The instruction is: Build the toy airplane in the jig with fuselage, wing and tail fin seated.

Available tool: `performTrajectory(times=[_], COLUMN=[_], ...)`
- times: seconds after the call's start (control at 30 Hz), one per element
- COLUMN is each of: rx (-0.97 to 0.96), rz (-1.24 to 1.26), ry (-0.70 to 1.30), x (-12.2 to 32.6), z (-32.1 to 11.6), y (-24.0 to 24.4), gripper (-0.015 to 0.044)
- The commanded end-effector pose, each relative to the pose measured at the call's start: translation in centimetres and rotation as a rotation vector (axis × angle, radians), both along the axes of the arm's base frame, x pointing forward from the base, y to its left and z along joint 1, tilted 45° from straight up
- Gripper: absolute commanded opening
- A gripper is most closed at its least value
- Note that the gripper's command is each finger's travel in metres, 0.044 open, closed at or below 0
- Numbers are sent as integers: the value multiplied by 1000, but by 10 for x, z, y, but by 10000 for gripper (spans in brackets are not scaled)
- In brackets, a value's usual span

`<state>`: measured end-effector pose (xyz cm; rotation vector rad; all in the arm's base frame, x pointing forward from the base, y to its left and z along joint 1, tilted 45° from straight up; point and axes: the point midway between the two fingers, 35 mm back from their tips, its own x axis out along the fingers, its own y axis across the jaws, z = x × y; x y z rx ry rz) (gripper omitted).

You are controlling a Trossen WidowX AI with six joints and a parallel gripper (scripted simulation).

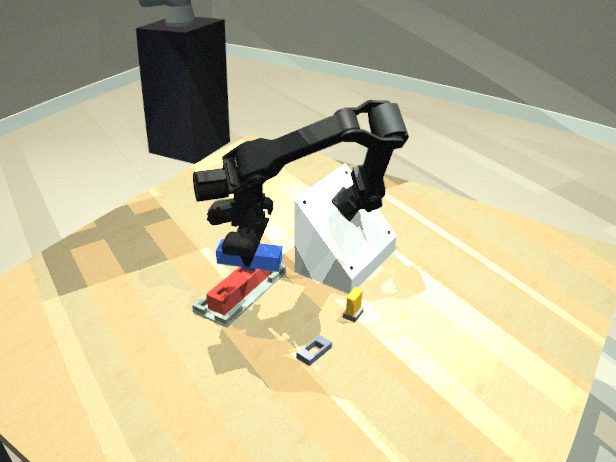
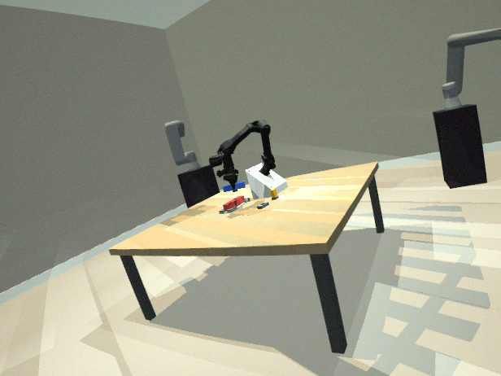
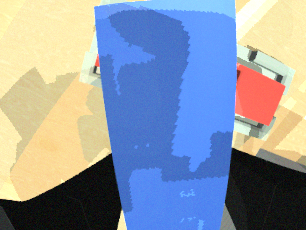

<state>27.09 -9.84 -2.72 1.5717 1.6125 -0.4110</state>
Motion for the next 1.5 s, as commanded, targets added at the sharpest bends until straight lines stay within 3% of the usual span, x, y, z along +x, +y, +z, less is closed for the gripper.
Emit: performTrajectory(times=[0.0,0.6,0.87,1.47], rx=[12,67,67,67], rz=[-58,-283,-283,-283], ry=[55,263,263,263], x=[-9,-45,-45,-45], z=[-11,-49,-48,-51], y=[-5,-15,-15,-14], gripper=[0,0,196,196])
